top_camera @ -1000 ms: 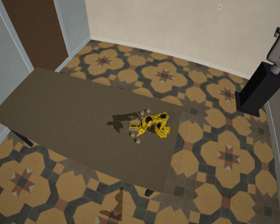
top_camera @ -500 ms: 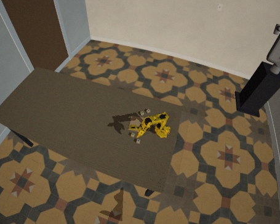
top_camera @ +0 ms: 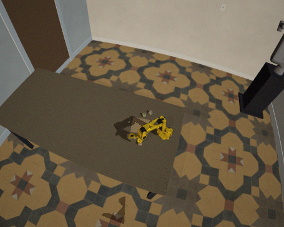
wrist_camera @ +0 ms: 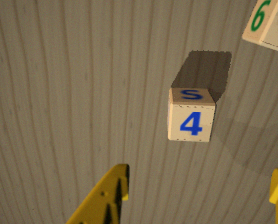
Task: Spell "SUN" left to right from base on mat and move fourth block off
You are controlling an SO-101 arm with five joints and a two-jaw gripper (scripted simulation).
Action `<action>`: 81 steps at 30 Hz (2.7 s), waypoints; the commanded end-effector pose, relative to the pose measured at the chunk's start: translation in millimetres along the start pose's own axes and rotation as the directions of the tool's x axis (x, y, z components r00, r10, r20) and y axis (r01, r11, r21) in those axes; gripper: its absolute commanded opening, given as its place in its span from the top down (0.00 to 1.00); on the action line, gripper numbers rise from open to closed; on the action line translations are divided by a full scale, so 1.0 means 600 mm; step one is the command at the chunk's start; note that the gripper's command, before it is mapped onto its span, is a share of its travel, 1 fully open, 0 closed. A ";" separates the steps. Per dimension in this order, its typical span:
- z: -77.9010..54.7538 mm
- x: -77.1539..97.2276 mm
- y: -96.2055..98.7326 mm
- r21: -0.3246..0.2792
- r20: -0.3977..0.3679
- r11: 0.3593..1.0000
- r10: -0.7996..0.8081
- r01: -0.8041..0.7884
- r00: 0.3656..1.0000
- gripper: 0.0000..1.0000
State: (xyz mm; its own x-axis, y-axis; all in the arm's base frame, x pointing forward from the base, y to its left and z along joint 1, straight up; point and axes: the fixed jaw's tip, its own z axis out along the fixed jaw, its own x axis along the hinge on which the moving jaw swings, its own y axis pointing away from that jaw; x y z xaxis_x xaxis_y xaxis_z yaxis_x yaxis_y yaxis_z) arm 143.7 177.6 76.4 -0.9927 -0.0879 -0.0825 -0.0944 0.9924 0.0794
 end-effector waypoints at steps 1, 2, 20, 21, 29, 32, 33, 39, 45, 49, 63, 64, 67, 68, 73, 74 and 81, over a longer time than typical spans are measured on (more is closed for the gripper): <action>0.004 -0.003 0.005 0.001 -0.003 1.000 0.000 0.000 1.000 0.68; 0.007 -0.002 0.004 0.009 -0.011 1.000 0.000 0.000 1.000 0.68; 0.013 0.000 0.003 0.021 -0.024 1.000 0.000 0.000 1.000 0.68; 0.013 0.000 0.003 0.021 -0.024 1.000 0.000 0.000 1.000 0.68; 0.015 0.004 0.003 0.027 -0.031 1.000 -0.005 0.006 1.000 0.68; 0.015 0.004 0.003 0.027 -0.031 1.000 -0.005 0.006 1.000 0.68; 0.015 0.004 0.003 0.027 -0.031 1.000 -0.005 0.006 1.000 0.68; 0.015 0.004 0.003 0.027 -0.031 1.000 -0.005 0.006 1.000 0.68; 0.015 0.004 0.003 0.027 -0.031 1.000 -0.005 0.006 1.000 0.68; 0.016 0.004 0.004 0.027 -0.031 1.000 -0.005 0.006 1.000 0.68; 0.037 0.003 0.004 0.027 -0.031 1.000 -0.005 0.006 1.000 0.68; 0.039 0.003 0.004 0.027 -0.031 1.000 -0.005 0.006 1.000 0.68; 0.048 0.003 0.004 0.027 -0.031 1.000 -0.005 0.006 1.000 0.68; 0.050 0.003 0.004 0.027 -0.031 1.000 -0.005 0.006 1.000 0.68; 0.064 0.004 0.003 0.027 -0.031 1.000 -0.005 0.006 1.000 0.68; 0.066 0.004 0.003 0.027 -0.031 1.000 -0.005 0.006 1.000 0.68; 0.076 0.005 0.002 0.027 -0.031 1.000 -0.005 0.006 1.000 0.68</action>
State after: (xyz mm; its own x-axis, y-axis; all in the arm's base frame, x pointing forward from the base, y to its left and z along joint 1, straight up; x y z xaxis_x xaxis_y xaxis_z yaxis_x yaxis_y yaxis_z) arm 139.0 174.9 21.1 -0.9952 -0.0976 0.0018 -0.0976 0.9952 -0.0031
